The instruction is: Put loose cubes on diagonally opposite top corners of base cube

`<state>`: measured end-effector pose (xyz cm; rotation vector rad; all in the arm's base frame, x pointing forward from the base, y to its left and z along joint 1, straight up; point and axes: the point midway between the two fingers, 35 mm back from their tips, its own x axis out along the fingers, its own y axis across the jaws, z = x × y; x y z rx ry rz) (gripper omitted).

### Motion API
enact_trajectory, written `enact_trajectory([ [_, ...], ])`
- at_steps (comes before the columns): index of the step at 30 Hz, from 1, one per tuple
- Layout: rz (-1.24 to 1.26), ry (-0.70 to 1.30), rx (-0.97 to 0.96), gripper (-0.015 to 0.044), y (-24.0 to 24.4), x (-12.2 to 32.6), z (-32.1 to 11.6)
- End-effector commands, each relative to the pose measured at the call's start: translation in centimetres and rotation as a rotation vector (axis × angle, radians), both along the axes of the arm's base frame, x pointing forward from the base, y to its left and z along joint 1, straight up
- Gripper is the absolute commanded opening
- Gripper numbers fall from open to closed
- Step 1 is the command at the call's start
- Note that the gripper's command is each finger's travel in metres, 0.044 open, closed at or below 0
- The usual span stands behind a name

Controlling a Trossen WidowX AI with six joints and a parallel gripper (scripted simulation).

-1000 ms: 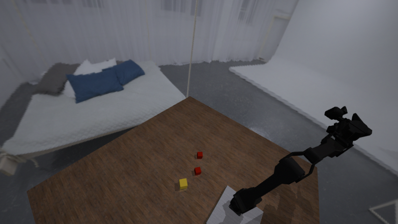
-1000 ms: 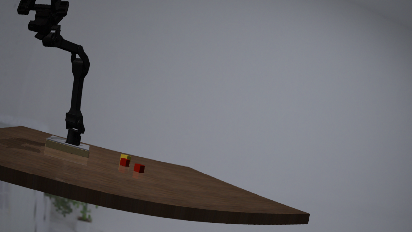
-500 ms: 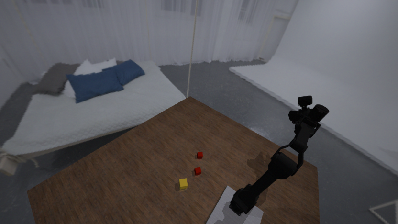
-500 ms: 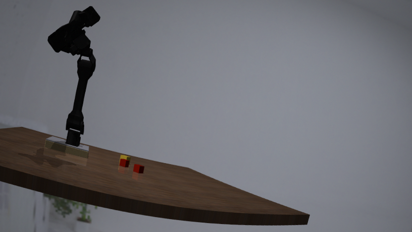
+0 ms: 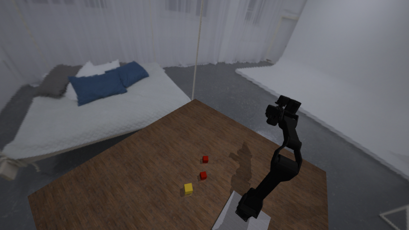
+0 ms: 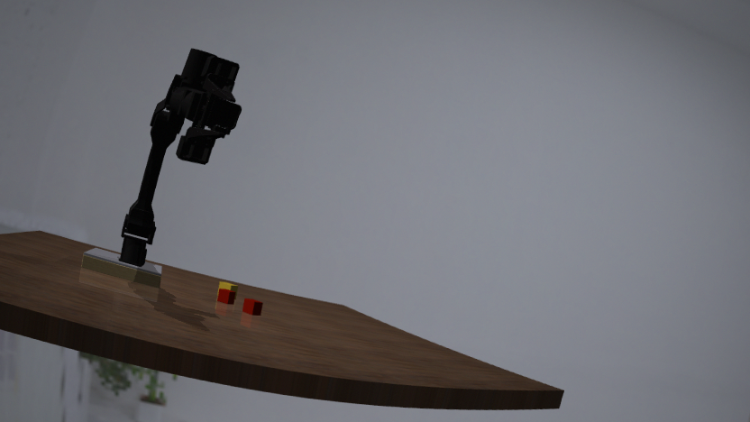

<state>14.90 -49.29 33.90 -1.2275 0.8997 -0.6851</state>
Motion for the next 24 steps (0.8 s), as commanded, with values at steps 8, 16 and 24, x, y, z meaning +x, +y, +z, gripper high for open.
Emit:
enact_trajectory([
  [8, 0.054, -0.204, 0.461, 0.0265, 7.0, 10.0, -6.0],
  [16, 0.025, -0.273, 0.797, 0.0265, 14.3, 15.6, -10.0],
  [24, -0.077, -0.271, 1.095, 0.0265, 22.5, 18.8, -13.5],
])
